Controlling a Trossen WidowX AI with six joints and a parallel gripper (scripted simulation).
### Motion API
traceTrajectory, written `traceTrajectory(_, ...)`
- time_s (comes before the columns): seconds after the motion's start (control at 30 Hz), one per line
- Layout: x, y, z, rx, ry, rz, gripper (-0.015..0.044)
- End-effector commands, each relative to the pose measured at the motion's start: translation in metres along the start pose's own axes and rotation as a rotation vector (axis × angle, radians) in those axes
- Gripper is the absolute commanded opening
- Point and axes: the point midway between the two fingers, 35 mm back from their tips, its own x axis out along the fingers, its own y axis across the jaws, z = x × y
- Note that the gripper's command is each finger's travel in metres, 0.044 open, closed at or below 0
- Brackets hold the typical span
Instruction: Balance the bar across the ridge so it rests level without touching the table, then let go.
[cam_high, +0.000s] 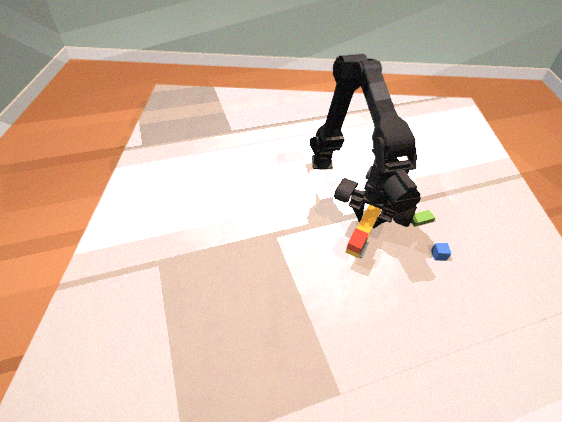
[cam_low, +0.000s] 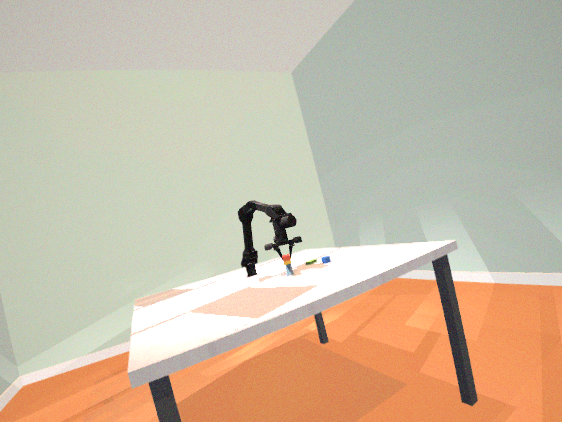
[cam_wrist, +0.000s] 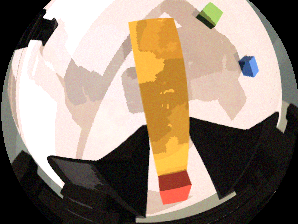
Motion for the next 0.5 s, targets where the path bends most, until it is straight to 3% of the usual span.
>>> traceTrajectory(0.0,0.0002,0.0001,0.0000,0.000,0.000,0.001,0.0185)
traceTrajectory(0.37,0.0002,0.0001,0.0000,0.000,0.000,0.001,0.0185)
traceTrajectory(0.47,0.0002,0.0001,0.0000,0.000,0.000,0.001,0.0264)
